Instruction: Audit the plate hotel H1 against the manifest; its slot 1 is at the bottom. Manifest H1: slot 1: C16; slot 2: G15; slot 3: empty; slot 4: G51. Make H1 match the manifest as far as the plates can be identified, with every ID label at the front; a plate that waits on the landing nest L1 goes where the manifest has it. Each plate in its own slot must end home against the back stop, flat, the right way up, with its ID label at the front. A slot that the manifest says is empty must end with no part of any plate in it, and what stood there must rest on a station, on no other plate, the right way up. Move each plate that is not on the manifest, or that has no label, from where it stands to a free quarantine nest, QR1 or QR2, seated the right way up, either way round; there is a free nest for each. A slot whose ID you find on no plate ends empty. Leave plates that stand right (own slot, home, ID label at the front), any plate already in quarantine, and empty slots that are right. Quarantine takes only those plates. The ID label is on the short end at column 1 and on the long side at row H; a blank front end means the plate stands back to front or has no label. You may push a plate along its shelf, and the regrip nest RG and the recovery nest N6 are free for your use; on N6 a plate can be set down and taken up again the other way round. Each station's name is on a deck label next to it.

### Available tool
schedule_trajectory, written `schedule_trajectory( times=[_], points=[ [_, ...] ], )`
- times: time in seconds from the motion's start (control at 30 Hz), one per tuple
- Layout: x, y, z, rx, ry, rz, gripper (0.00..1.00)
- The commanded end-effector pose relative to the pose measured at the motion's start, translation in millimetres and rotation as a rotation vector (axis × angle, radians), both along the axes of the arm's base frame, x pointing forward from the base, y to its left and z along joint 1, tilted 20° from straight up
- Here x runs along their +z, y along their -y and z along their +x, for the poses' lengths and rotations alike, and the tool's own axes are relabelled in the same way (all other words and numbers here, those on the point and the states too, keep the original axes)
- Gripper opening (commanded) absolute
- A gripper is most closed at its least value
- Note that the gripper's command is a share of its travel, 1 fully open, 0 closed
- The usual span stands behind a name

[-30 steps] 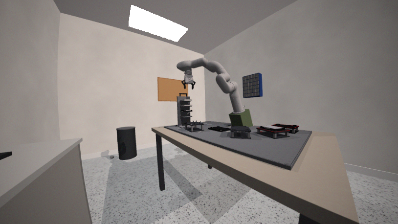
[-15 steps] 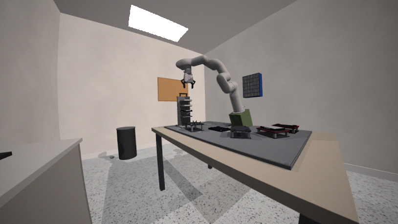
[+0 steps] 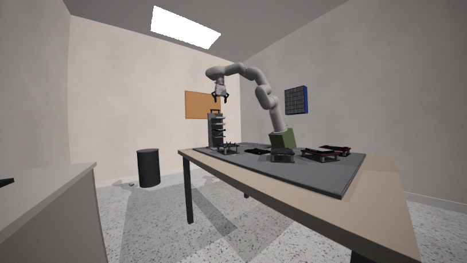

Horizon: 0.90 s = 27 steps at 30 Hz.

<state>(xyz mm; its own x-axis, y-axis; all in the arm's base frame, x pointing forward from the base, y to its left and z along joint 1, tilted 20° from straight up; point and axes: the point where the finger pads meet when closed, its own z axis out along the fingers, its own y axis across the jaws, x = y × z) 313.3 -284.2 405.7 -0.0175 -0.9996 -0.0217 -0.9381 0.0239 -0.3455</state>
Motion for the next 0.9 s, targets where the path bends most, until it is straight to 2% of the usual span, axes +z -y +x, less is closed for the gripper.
schedule_trajectory(
  times=[0.0,0.87],
  points=[
    [4.5,-16,7.8,-0.002,0.002,-0.003,1.00],
    [11.6,-86,24.7,-0.002,0.002,-0.003,1.00]
  ],
)
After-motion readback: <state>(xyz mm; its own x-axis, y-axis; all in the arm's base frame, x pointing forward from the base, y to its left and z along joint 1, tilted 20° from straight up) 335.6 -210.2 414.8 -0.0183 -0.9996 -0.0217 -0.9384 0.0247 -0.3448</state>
